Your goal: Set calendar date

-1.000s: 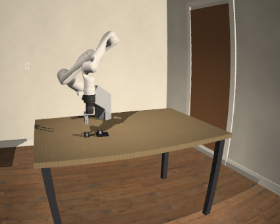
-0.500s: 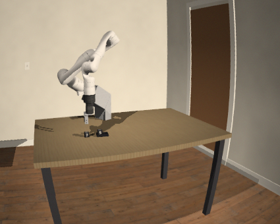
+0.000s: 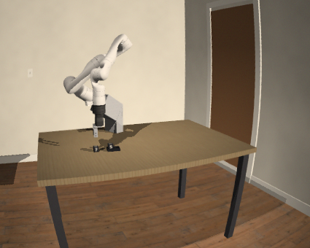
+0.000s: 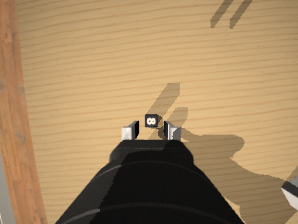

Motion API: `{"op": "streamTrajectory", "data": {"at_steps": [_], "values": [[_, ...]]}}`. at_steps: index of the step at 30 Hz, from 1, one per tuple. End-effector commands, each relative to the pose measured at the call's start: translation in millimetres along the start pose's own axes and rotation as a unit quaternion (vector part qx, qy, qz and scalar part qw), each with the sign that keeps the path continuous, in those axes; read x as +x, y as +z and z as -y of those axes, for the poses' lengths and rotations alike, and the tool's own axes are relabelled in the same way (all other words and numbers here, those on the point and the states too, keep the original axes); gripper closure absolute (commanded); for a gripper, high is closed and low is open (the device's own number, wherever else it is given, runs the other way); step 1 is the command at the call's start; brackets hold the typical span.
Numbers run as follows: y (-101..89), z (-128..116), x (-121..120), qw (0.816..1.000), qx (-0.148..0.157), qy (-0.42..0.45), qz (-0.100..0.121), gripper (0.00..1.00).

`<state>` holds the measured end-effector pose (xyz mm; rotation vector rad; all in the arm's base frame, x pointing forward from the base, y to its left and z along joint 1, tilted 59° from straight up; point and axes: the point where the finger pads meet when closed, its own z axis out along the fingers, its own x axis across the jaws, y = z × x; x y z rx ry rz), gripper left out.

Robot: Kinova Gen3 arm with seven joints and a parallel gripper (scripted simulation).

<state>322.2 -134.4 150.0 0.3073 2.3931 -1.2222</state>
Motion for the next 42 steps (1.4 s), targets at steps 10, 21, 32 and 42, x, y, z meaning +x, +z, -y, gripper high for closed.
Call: {"op": "streamTrajectory", "data": {"at_steps": [10, 21, 32, 42], "values": [[-0.3, -0.2, -0.3, 1.0, 0.0, 0.0, 0.0, 0.13], [2.6, -0.2, -0.3, 1.0, -0.001, 0.0, 0.001, 0.13], [13.8, 0.3, -0.4, 1.0, -0.002, 0.0, 0.001, 0.13], [28.4, 0.8, -0.4, 1.0, -0.002, 0.0, 0.001, 0.13]]}}
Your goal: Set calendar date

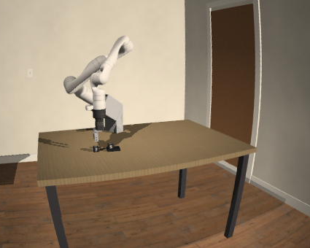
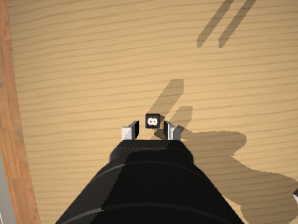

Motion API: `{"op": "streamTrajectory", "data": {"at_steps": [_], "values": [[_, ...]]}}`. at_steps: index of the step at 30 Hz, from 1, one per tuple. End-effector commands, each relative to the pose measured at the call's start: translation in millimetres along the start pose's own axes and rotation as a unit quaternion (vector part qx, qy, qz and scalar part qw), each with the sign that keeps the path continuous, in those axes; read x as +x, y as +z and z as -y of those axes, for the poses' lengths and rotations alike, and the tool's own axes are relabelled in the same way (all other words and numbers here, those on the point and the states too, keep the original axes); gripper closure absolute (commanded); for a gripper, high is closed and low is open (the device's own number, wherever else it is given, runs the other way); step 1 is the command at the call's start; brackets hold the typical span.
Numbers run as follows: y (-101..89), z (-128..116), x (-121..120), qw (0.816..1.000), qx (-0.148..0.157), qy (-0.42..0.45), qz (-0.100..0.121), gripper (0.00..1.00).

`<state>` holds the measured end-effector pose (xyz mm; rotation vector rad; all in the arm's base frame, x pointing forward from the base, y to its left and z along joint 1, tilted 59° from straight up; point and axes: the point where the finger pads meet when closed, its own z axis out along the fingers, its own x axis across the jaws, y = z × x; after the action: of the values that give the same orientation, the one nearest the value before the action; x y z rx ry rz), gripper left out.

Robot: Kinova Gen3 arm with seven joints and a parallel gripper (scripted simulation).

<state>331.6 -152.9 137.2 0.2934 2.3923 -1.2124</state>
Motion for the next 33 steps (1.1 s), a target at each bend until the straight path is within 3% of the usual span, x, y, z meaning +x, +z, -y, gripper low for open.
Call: {"op": "streamTrajectory", "data": {"at_steps": [1, 18, 33], "values": [[5.8, 2.8, 1.8, 1.0, 0.003, 0.002, -0.004, 0.13], [25.4, 3.7, 1.9, 1.0, 0.003, 0.002, -0.004, 0.13], [29.2, 3.9, 1.9, 1.0, 0.003, 0.002, -0.004, 0.13]]}}
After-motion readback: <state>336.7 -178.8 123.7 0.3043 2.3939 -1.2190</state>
